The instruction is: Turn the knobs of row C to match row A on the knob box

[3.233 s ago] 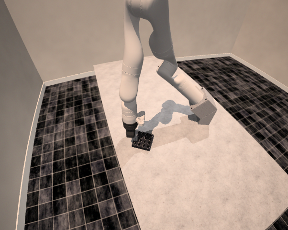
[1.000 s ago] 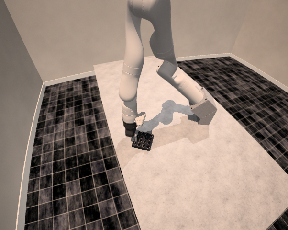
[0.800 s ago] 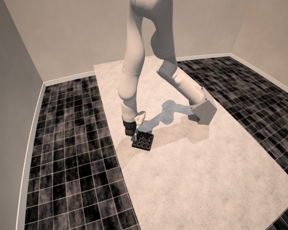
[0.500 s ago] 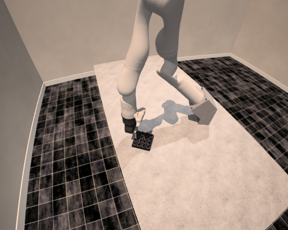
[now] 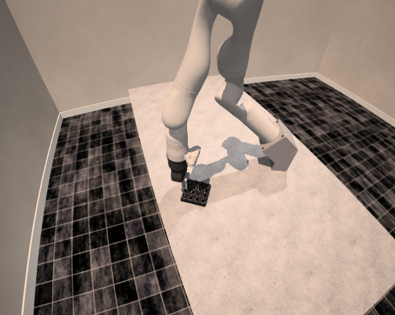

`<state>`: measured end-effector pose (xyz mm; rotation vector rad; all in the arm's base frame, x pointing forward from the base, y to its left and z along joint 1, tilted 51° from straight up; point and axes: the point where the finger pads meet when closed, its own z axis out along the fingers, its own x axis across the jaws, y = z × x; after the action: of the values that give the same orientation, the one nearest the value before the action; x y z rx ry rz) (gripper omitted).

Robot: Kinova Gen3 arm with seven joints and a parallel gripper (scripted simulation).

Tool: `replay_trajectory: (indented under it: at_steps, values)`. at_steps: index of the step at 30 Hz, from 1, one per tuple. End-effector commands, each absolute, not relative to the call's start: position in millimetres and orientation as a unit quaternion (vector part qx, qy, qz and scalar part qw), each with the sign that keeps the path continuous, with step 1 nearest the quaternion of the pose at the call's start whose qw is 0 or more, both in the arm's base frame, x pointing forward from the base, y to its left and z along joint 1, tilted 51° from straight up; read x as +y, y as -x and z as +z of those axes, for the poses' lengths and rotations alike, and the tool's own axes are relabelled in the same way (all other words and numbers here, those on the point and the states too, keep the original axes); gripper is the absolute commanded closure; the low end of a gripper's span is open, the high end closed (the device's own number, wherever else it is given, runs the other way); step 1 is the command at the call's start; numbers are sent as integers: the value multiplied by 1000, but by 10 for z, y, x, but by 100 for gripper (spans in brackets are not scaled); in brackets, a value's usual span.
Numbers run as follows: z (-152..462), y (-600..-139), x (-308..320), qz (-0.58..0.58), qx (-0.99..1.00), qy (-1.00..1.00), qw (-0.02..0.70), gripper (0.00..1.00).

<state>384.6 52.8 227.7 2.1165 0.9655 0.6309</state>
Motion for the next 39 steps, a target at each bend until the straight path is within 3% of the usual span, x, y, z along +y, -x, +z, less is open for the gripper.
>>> replay_trajectory:
  at_steps: [1, 23, 39]
  values:
    - [2287, -3845, 548, 246, 373, -821, 356, 54]
    - [2153, -3693, 501, 185, 472, -774, 380, 54]
    - [1975, -3422, 409, 22, 708, -576, 408, 54]
